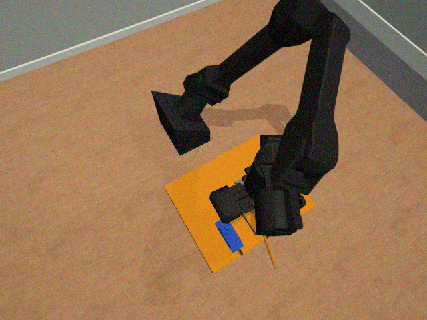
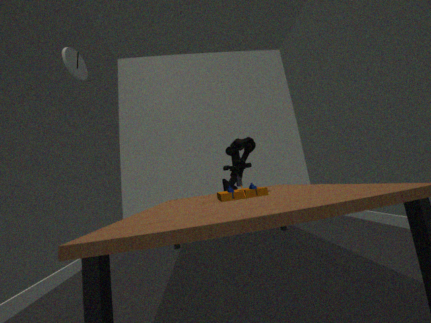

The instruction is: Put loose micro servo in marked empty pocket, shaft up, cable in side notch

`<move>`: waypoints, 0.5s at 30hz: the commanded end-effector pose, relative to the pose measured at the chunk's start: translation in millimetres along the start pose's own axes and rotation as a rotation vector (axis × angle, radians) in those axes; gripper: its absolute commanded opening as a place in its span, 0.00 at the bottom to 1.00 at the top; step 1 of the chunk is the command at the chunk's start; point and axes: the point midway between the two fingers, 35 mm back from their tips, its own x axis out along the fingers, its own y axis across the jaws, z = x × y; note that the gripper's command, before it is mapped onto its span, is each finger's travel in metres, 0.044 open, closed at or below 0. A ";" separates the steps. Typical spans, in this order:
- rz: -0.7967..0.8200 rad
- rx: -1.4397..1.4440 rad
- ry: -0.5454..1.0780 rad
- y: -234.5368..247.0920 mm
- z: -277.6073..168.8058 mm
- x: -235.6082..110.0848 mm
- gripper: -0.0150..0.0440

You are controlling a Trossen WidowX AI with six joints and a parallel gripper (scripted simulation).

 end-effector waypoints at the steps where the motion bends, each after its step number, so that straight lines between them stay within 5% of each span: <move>1: 0.004 0.001 -0.007 2.3 13.6 -1.7 0.25; 15: 0.004 -0.075 -0.009 5.0 44.1 -1.3 0.25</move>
